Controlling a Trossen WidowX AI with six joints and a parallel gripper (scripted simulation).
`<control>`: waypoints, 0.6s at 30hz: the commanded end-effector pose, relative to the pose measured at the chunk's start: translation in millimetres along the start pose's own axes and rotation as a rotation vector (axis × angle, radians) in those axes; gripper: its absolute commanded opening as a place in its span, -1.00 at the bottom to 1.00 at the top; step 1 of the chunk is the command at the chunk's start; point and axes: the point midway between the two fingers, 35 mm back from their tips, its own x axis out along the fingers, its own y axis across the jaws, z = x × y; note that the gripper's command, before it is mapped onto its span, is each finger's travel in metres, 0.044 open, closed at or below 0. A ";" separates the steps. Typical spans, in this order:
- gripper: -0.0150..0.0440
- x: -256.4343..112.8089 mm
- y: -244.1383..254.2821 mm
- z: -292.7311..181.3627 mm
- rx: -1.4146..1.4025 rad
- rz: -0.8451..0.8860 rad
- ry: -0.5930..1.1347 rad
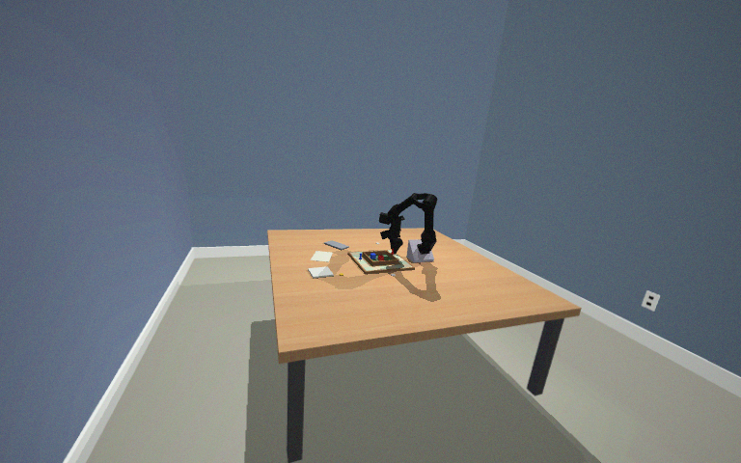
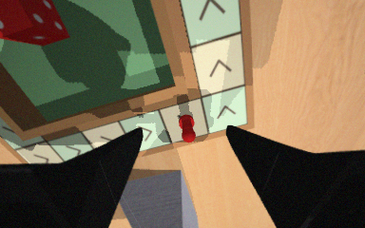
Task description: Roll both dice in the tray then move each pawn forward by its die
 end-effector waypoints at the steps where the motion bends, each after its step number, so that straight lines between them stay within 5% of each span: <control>1: 1.00 -31.9 -1.6 1.3 -0.001 -0.006 -0.007; 5: 1.00 -42.6 -0.9 0.2 0.000 -0.004 -0.007; 14: 0.20 -52.9 11.0 71.1 -0.333 -0.031 0.000; 18: 0.19 -58.9 31.2 120.8 -0.531 -0.033 -0.005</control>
